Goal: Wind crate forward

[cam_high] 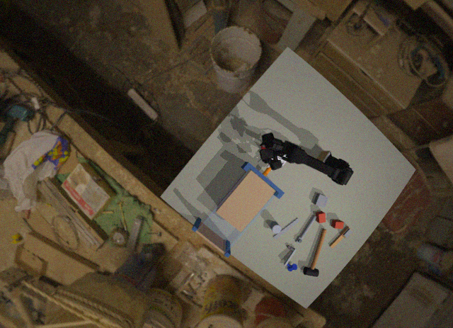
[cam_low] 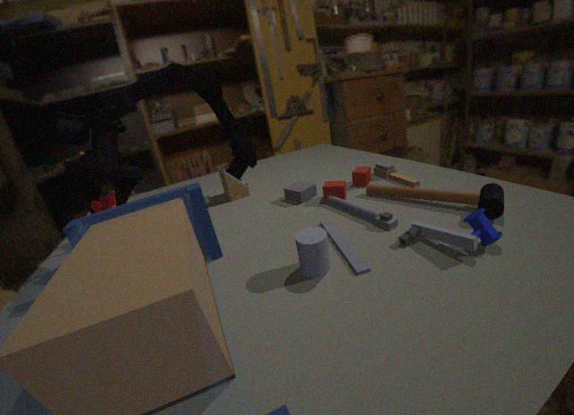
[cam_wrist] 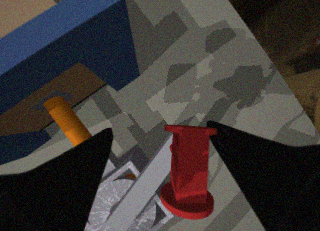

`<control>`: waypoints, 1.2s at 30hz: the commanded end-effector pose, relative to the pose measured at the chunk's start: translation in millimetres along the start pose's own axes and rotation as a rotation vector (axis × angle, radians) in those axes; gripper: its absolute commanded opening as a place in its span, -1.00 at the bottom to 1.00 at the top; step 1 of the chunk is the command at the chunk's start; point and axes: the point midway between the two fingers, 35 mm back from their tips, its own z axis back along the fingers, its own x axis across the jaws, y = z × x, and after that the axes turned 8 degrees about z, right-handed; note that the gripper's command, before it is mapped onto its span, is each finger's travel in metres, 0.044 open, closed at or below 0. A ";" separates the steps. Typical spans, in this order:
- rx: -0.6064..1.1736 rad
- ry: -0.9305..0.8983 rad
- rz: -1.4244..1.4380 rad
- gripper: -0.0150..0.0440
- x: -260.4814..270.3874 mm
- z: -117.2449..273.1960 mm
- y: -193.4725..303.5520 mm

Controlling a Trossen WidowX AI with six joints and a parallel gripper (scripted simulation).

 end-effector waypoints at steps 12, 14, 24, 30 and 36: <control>-0.001 0.003 0.002 1.00 -4.8 58.6 -26.2; -0.001 0.003 0.002 1.00 -3.2 66.3 -25.4; 0.002 0.003 0.000 1.00 10.1 118.5 -16.3; 0.164 -0.079 -0.036 1.00 53.8 142.0 39.8; 0.254 -0.131 -0.046 1.00 81.3 159.0 71.3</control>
